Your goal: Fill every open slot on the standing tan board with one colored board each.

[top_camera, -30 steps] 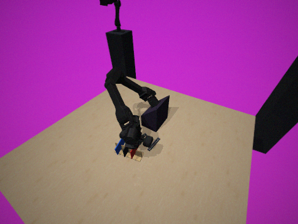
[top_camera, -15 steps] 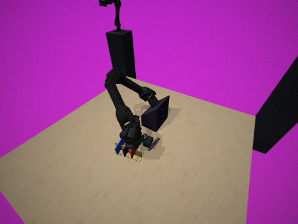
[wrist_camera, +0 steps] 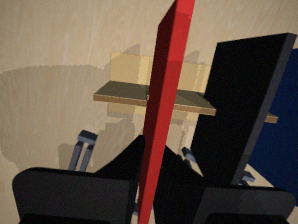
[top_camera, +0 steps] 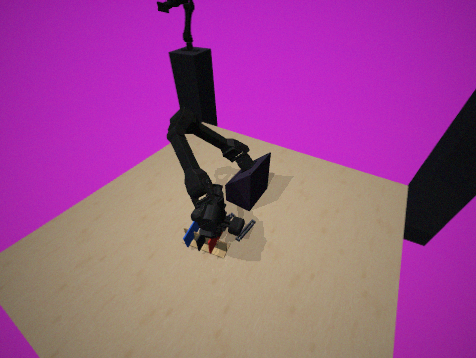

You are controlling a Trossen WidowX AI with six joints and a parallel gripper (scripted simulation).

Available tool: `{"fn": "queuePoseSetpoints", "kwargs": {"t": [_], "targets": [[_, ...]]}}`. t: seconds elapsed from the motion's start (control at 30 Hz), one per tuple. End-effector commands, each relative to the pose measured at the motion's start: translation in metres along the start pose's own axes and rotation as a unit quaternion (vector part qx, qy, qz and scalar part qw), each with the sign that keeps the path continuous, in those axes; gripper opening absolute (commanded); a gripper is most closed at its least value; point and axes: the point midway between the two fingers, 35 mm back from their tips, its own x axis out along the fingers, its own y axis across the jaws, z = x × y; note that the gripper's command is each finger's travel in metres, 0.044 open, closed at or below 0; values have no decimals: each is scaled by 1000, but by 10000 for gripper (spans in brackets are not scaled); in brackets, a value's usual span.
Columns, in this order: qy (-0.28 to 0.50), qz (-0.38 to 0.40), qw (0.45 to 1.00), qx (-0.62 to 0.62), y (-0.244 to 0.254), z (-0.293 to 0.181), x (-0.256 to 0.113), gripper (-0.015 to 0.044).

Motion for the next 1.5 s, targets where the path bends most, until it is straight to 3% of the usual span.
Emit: {"fn": "queuePoseSetpoints", "kwargs": {"t": [0.0, 1.47], "targets": [[3, -1, 1000, -6, -1, -2, 1, 0], [3, -1, 1000, 1, -1, -2, 2, 0]]}}
